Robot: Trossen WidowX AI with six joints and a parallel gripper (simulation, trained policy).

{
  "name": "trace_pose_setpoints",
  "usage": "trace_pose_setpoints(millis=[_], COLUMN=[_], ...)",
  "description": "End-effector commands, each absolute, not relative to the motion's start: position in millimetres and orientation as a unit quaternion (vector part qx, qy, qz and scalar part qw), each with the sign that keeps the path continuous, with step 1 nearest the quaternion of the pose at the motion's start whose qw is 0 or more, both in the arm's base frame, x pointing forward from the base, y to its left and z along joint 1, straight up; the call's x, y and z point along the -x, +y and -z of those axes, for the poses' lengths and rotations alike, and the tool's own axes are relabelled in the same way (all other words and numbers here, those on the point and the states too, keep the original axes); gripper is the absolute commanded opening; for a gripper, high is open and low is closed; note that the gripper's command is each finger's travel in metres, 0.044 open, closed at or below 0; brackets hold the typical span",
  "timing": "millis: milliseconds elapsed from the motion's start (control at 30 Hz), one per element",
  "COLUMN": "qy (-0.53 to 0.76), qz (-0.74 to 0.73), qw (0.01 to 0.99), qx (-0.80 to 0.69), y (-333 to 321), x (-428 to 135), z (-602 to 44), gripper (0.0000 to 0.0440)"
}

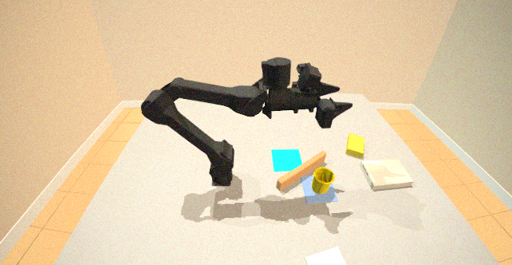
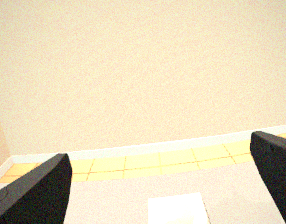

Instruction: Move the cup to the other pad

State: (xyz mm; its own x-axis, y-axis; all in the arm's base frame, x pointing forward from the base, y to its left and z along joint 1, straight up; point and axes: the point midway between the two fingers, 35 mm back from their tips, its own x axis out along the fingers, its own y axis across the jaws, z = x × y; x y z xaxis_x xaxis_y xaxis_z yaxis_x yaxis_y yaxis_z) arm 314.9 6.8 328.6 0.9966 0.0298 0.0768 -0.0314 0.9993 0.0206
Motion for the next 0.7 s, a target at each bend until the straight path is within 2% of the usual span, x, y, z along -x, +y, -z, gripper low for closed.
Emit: trace_pose_setpoints(millis=[0, 367, 400, 467, 667], qy=[-0.036, 0.024, 0.032, 0.047, 0.087], qz=[-0.015, -0.022, -0.024, -0.028, -0.041], qw=[0.999, 0.999, 0.998, 0.997, 0.993], qx=[-0.013, -0.041, -0.045, -0.052, -0.074], y=[7.2, 18.8, 20.5, 24.4, 36.5], x=[-315.3, -321.8, -322.6, -324.5, -330.1], z=[-328.3, -315.0, -313.1, -310.3, -303.6], gripper=[0.0374, 0.0087, 0.0074, 0.0077, 0.0111])
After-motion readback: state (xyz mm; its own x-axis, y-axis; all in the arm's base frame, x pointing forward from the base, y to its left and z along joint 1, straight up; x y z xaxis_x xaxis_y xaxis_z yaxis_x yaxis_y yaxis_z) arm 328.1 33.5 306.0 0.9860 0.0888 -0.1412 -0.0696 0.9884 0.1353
